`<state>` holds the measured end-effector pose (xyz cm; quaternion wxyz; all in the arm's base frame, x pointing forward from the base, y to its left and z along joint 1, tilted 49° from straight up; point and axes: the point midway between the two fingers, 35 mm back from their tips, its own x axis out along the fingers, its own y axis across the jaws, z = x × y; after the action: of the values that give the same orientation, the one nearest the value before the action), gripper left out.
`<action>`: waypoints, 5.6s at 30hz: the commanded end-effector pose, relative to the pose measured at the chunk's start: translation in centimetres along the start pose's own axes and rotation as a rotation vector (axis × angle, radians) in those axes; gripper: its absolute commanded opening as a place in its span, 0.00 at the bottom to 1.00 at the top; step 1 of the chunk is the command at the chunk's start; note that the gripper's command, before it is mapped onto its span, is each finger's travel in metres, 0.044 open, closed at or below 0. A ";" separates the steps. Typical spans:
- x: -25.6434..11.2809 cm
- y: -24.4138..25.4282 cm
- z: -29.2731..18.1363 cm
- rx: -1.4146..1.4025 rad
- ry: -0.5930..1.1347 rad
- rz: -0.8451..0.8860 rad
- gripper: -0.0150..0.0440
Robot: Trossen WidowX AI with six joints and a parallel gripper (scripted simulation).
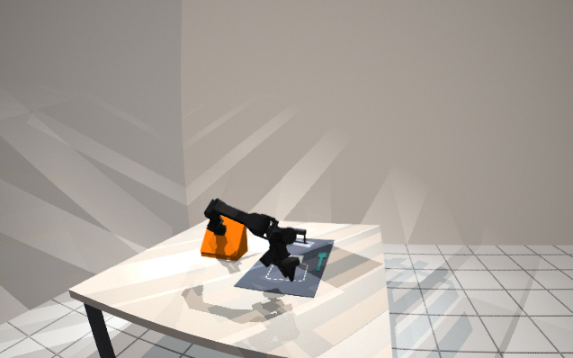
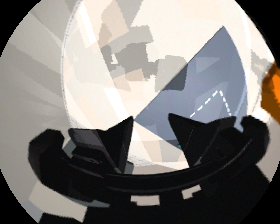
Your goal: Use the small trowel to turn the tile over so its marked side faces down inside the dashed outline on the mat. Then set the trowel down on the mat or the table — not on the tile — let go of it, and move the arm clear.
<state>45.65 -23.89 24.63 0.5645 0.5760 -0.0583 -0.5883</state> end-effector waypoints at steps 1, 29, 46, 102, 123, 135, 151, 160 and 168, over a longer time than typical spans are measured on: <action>0.1 -1.6 -3.2 -0.116 0.032 -0.030 0.71; -2.1 -19.6 -23.2 -1.004 0.187 -0.219 0.71; -5.3 -34.4 -30.1 -1.585 0.203 -0.289 0.71; -3.6 -49.6 -30.5 -2.144 0.124 -0.334 0.64; -3.6 -49.6 -30.5 -2.144 0.124 -0.334 0.47; -3.6 -49.6 -30.5 -2.453 0.187 -0.332 0.47; -3.6 -49.6 -30.5 -2.912 0.292 -0.316 0.47; -3.6 -49.6 -30.5 -3.169 0.357 -0.298 0.47; -3.6 -49.6 -30.5 -3.324 0.401 -0.284 0.47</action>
<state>37.56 14.22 -19.02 -0.4753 0.5304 -0.7018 -0.0159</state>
